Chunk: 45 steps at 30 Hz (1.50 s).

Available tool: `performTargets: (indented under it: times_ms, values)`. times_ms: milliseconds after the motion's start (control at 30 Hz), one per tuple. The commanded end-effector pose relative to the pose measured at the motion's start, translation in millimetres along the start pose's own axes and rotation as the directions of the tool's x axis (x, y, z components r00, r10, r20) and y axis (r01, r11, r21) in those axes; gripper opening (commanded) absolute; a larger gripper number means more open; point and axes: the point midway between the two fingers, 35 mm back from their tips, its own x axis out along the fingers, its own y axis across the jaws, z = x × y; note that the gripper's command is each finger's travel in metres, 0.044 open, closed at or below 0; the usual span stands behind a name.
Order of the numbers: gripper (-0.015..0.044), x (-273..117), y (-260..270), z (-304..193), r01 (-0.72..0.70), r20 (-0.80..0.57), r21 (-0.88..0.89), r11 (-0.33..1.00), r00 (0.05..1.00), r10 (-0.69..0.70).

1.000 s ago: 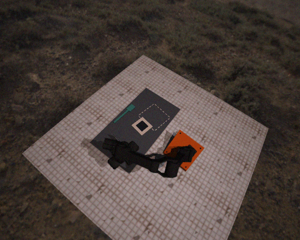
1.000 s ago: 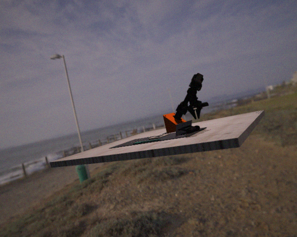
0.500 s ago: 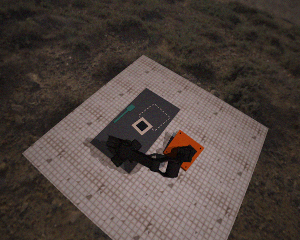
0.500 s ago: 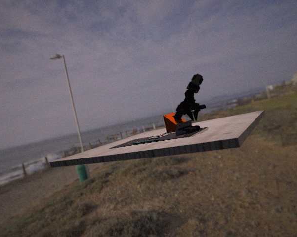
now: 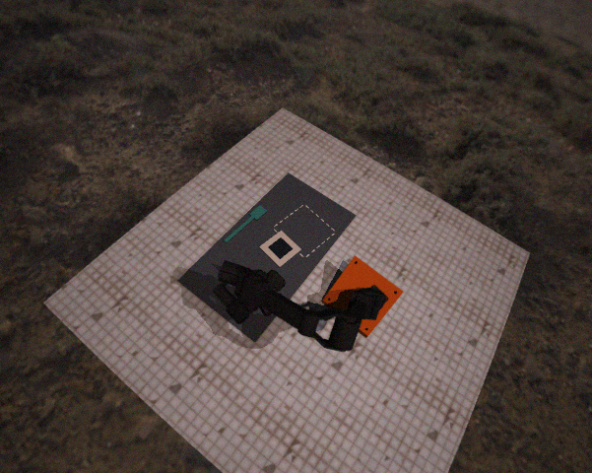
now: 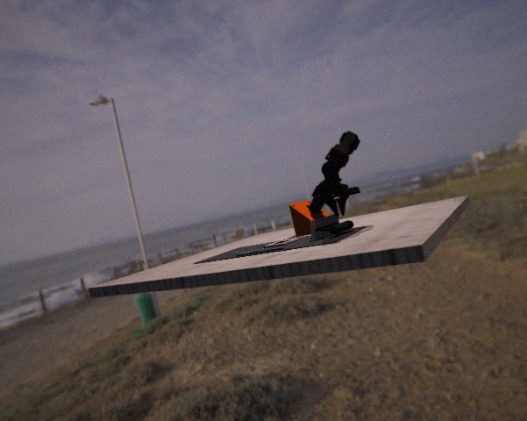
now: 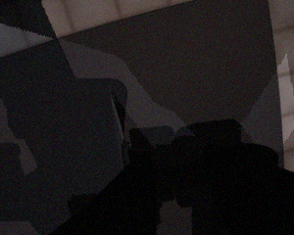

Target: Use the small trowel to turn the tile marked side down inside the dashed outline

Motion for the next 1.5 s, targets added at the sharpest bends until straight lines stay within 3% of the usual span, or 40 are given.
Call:
performTargets:
  times_ms: [0, 800, 833, 1200, 1467]
  values:
    - [0.01, 1.1, 11.8, 0.3, -0.005, 0.001, 0.002, 1.0, 1.0, 0.005]
    - [0.01, 0.9, 68.2, 0.0, -0.014, 0.0, 0.004, 1.0, 1.0, 0.014]
    - [0.0074, 1.2, 68.9, 0.2, -0.014, 0.001, 0.003, 1.0, 1.0, 0.014]
    - [0.0, 1.2, 68.9, 0.2, -0.014, 0.001, 0.003, 1.0, 1.0, 0.014]
    - [0.0, 1.2, 68.9, 0.2, -0.014, 0.001, 0.003, 1.0, 1.0, 0.014]
